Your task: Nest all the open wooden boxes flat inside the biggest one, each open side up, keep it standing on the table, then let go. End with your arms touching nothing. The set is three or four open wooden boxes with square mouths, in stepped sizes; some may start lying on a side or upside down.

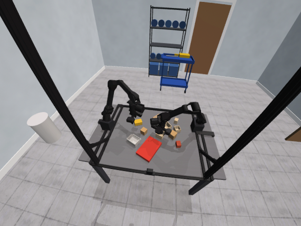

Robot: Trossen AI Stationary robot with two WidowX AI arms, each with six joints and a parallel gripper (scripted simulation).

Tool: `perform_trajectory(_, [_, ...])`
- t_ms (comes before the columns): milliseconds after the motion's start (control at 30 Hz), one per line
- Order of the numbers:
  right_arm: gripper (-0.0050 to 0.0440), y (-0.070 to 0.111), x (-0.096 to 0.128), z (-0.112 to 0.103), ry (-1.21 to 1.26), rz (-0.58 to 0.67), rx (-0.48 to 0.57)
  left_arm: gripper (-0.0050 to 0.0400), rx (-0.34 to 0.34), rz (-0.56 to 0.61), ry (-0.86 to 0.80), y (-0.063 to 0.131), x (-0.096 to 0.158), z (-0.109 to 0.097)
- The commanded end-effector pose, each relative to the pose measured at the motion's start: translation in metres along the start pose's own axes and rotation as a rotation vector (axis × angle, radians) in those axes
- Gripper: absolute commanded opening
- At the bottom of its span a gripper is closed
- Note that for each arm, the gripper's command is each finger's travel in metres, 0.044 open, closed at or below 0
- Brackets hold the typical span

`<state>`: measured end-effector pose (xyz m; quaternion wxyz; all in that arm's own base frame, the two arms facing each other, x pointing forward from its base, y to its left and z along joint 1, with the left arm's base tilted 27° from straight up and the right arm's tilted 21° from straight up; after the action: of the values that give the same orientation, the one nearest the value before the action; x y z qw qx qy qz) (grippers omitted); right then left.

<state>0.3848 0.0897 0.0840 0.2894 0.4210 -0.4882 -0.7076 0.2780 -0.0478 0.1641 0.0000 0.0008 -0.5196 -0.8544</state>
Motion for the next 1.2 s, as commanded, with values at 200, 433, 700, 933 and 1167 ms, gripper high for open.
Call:
perform_trajectory(200, [0.0153,0.019,-0.001,-0.001,-0.002,-0.001,-0.002,0.0400,-0.001,0.001,-0.001,0.000,0.000,0.000])
perform_trajectory(433, [0.0033,0.058,0.000,0.000,-0.002,-0.001,-0.002,0.0400,-0.001,0.001,-0.001,0.000,0.000,0.000])
perform_trajectory(700, [0.0000,0.054,0.001,0.000,-0.012,0.006,-0.005,0.0400,-0.001,0.001,-0.001,0.000,0.000,0.000])
perform_trajectory(933, [0.0000,0.057,0.006,-0.001,-0.178,0.006,-0.004,0.0400,-0.001,0.001,-0.001,0.000,0.000,0.000])
perform_trajectory(1167, [0.0000,0.061,0.015,-0.002,-0.446,0.007,-0.002,0.0400,-0.001,0.001,-0.001,0.000,0.000,0.000])
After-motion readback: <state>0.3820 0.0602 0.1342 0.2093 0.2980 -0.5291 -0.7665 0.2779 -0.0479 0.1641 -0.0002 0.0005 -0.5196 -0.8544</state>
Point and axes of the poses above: on each arm, the point midway between the two fingers, 35 mm back from their tips, its own y axis back along the fingers, its own z axis across the jaws, x = y × z, the point moved 9 cm from there along y, back along the fingers
